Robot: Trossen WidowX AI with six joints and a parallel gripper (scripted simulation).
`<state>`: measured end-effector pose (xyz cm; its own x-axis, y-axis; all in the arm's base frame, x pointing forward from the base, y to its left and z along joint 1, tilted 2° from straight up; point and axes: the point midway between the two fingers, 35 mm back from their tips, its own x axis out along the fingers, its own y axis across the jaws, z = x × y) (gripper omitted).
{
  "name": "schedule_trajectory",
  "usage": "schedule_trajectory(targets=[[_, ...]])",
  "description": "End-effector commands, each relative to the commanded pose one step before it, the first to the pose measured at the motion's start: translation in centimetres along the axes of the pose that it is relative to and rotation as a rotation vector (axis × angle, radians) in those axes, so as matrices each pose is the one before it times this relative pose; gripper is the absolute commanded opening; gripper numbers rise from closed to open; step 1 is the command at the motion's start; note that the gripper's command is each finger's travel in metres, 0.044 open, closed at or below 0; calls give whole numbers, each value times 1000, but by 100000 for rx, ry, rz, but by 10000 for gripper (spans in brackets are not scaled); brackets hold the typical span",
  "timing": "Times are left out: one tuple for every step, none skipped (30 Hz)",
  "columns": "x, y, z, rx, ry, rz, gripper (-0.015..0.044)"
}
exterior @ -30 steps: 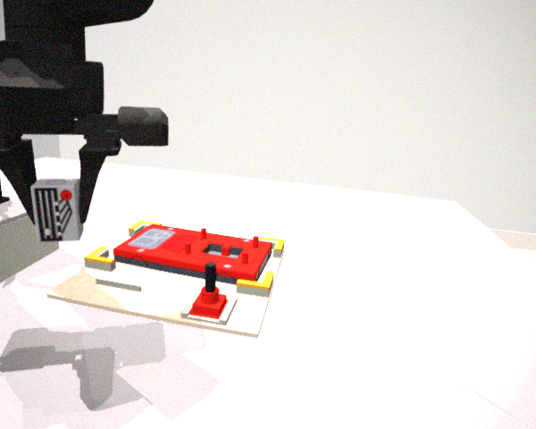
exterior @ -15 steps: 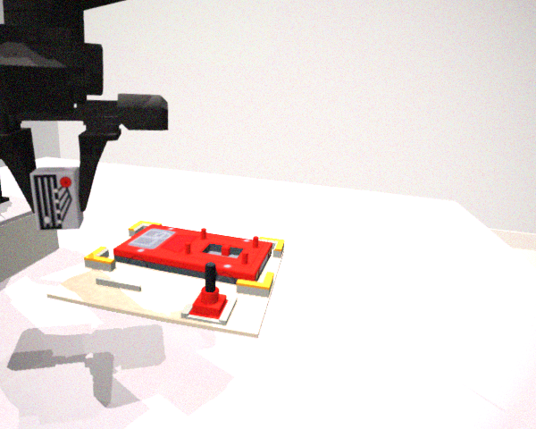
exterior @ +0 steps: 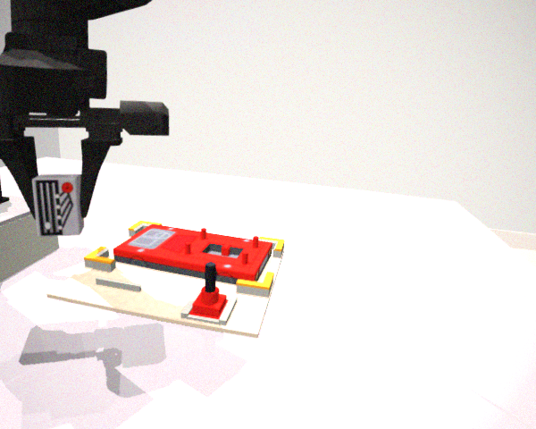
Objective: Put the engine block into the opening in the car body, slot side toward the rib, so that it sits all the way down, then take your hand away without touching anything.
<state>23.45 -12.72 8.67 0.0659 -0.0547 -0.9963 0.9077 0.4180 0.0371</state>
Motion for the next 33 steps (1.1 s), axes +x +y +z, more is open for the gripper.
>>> schedule_trajectory(targets=[[68,-93,-504,69,-9000,-751,0],[20,5,-118,-82,-3187,-149,0],[9,5,-117,-18,-3273,-56,0],[-1,4,-114,51,-3290,42,0],[45,9,-126,-183,-3349,-294,0],[31,8,-124,-108,-3372,-190,0],[16,7,-121,-30,-3378,-85,0],[2,6,-118,51,-3380,17,0],[-11,4,-115,133,-3377,117,0],[55,15,-124,-159,-3394,-247,0],[36,13,-123,-77,-3408,-147,0],[17,10,-121,8,-3413,-49,0],[-1,6,-119,94,-3414,47,0],[-19,2,-116,182,-3411,140,0],[-36,-3,-113,271,-3403,230,0],[-53,-9,-109,361,-3393,317,0],[-56,-13,-87,367,-2796,326,0],[-39,-10,-51,253,-1683,224,0],[-14,-4,-17,89,-560,79,0],[0,0,0,0,0,0,0],[152,65,-172,5,5,2,0],[224,45,-224,3,5,1,0],[202,15,-191,1,2,0,0],[189,4,-174,0,2,-1,0],[99,1,-92,0,1,0,0],[119,0,-107,0,1,-1,0],[68,-1,-62,0,1,0,0],[112,0,-101,0,1,-1,0],[75,-1,-68,0,1,0,0],[114,0,-103,-1,1,-1,0],[160,0,-144,-1,1,-1,0],[100,-1,-92,-1,1,-1,0],[120,0,-108,-1,1,-1,0]])
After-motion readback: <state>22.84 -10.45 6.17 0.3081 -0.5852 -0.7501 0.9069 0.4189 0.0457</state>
